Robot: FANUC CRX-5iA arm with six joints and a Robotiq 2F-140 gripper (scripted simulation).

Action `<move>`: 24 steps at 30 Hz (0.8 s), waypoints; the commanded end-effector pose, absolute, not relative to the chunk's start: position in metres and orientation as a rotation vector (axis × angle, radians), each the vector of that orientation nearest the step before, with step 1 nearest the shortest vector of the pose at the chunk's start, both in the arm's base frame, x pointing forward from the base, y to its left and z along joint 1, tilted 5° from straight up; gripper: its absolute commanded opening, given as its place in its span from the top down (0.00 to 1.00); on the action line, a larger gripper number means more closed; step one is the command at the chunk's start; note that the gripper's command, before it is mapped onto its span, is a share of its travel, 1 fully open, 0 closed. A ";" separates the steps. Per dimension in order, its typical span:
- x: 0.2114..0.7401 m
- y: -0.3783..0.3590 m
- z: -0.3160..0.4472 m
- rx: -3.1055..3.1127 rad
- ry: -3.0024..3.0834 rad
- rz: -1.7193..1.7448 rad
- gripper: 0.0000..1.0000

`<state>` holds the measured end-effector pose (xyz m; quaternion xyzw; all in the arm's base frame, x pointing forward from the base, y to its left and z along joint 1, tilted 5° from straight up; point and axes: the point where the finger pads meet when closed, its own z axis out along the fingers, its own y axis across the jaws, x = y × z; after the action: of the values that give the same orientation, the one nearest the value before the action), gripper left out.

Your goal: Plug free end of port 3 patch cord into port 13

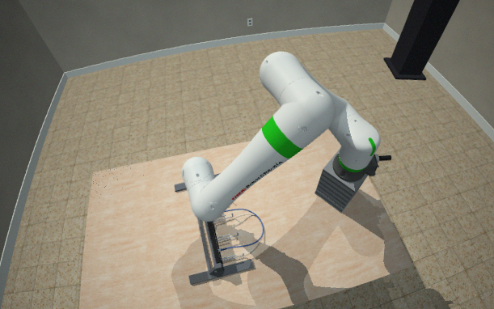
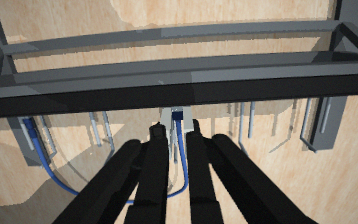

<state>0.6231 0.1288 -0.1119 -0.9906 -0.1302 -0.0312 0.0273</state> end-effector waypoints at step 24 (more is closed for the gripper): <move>0.623 0.129 -0.112 -3.059 -0.402 -0.097 0.78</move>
<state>0.6230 0.1288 -0.1119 -0.9906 -0.1302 -0.0311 0.0273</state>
